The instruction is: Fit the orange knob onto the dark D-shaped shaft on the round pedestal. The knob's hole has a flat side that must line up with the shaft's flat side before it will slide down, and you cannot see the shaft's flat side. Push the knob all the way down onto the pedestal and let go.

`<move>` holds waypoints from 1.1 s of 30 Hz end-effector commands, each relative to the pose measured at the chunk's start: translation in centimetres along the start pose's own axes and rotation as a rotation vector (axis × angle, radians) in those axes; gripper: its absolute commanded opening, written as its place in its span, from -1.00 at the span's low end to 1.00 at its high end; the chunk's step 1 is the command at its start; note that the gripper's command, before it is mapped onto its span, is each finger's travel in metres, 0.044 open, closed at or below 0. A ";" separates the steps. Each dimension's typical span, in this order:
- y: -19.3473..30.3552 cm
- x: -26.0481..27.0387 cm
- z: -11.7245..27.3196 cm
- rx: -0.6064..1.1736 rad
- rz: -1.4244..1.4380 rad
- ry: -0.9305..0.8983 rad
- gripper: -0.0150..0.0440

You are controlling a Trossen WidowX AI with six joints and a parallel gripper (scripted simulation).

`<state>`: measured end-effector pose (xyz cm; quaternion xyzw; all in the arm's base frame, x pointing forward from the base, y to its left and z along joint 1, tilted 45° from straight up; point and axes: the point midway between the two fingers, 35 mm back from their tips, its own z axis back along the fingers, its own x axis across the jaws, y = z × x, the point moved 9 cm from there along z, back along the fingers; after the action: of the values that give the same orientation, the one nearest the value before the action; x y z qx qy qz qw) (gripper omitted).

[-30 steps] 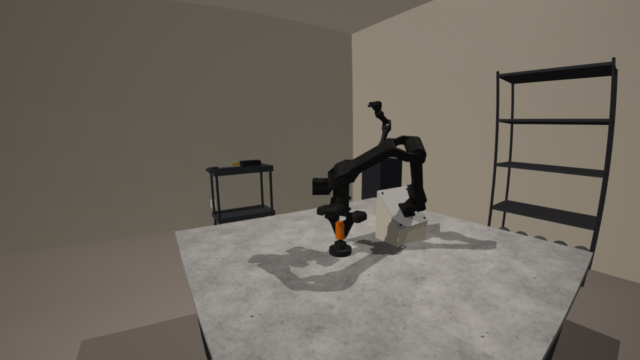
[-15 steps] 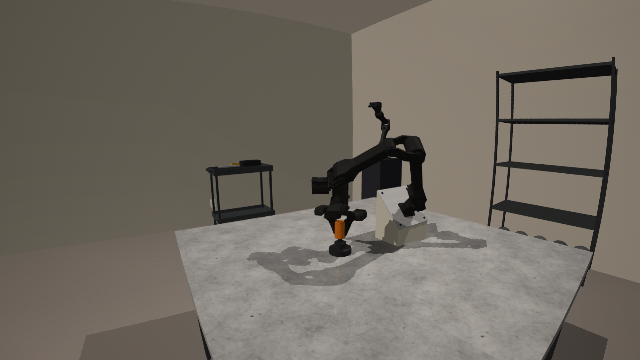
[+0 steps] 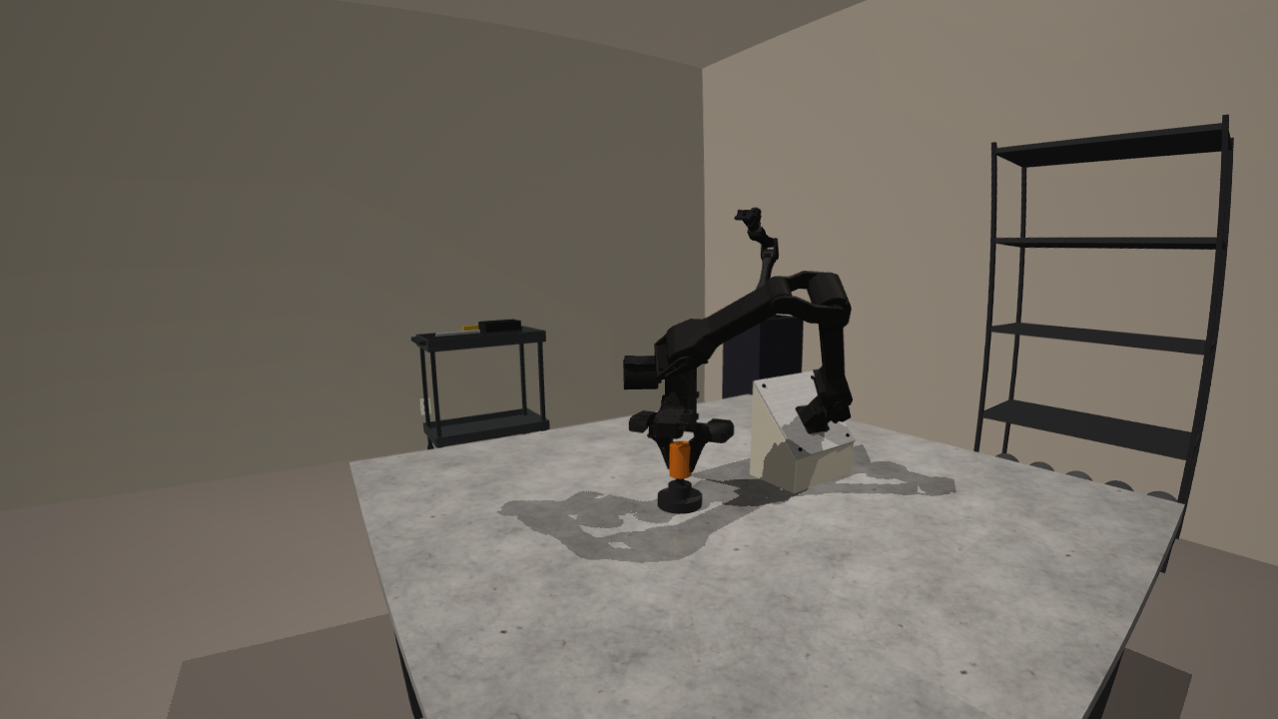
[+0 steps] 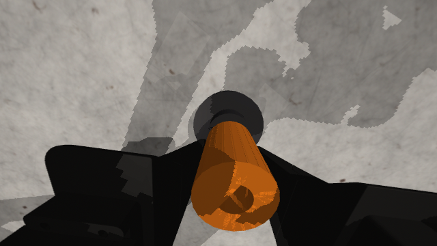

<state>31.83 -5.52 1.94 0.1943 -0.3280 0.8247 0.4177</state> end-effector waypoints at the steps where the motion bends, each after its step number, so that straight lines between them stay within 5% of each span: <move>1: 0.0 0.0 0.0 -0.002 0.002 0.002 -0.49; 33: -0.2 0.0 0.3 -0.001 0.211 0.002 -0.49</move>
<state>31.87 -5.63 2.03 0.1597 -0.3466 0.8629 0.3312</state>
